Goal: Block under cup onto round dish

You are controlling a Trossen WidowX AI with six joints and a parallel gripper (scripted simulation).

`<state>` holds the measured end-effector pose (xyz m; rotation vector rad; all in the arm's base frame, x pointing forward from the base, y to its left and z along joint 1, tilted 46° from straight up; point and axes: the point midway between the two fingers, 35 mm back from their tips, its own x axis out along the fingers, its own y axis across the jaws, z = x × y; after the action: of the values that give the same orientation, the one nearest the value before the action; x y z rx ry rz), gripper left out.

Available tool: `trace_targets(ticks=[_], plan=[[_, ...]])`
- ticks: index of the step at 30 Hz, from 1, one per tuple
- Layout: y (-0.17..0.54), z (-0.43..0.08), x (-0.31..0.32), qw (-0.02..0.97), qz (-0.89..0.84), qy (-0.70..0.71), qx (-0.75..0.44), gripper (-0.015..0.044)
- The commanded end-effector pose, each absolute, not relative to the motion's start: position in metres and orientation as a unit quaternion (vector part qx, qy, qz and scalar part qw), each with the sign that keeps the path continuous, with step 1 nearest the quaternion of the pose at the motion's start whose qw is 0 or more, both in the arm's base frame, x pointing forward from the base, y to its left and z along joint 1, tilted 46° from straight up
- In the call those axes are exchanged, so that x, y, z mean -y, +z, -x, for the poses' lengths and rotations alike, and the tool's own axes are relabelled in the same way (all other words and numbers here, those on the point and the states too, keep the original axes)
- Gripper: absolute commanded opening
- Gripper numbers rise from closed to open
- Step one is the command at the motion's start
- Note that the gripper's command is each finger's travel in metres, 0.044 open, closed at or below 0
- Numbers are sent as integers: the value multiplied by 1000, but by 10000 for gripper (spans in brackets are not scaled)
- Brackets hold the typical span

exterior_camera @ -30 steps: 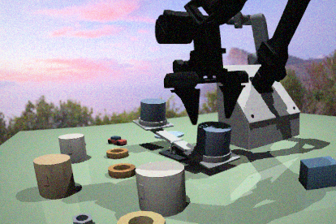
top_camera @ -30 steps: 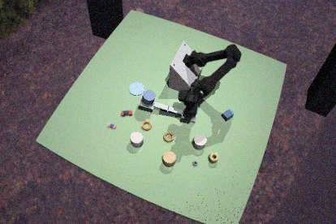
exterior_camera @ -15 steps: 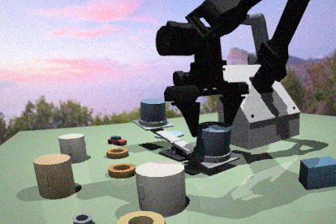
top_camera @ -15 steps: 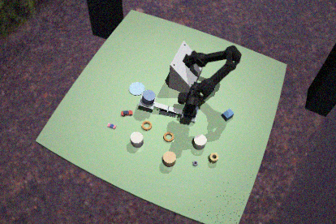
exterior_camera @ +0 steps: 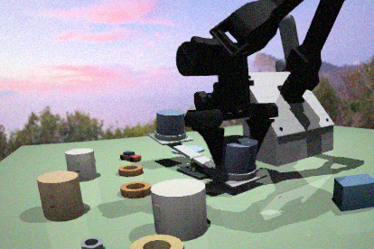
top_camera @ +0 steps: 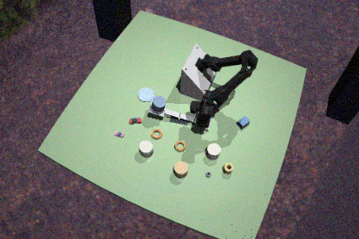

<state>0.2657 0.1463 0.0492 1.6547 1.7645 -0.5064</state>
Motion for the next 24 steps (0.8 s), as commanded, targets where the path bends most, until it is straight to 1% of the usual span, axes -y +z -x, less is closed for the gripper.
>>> trace_targets(ticks=[1,3,5,16,24], plan=[[44,-264,-150,327,-631,-198,-675,440],[43,-263,-150,327,-631,-198,-675,440],[43,-263,-150,327,-631,-198,-675,387],[43,-263,-150,327,-631,-198,-675,314],[46,-265,-146,328,-631,-199,-675,104]])
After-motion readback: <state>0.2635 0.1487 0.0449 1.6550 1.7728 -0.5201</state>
